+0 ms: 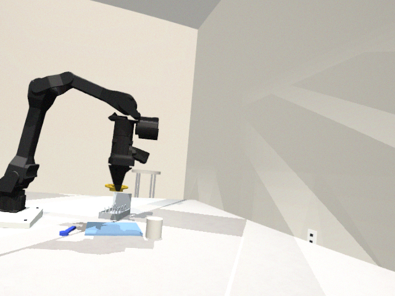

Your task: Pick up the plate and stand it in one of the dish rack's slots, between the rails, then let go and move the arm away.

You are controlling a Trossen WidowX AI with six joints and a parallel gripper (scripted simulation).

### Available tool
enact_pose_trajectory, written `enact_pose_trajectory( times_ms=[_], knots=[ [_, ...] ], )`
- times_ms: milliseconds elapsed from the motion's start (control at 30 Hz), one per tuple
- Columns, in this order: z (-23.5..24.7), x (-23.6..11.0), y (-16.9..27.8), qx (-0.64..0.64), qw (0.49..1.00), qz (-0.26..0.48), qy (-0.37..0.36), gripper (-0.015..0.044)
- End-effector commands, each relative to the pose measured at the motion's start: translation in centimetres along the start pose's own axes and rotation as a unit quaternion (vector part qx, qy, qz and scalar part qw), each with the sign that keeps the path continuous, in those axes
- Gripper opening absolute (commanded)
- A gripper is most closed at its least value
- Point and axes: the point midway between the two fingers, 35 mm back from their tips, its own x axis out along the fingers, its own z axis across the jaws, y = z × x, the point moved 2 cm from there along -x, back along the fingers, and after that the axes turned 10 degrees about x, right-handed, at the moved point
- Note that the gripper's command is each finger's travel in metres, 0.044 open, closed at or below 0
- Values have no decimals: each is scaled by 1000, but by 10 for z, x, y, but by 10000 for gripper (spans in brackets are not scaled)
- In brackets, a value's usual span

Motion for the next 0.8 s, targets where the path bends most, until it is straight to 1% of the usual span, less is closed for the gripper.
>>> enact_pose_trajectory(
  times_ms=[0, 433, 567, 767],
  knots=[
    [0, -15, -2, 3, 1000, -4, 2, 0],
    [1, -60, 0, 4, 1000, -5, 3, 0],
    [3, -65, 1, 7, 1000, -5, 3, 0],
    [50, -64, 14, 98, 995, -4, 0, 0]
  ],
)
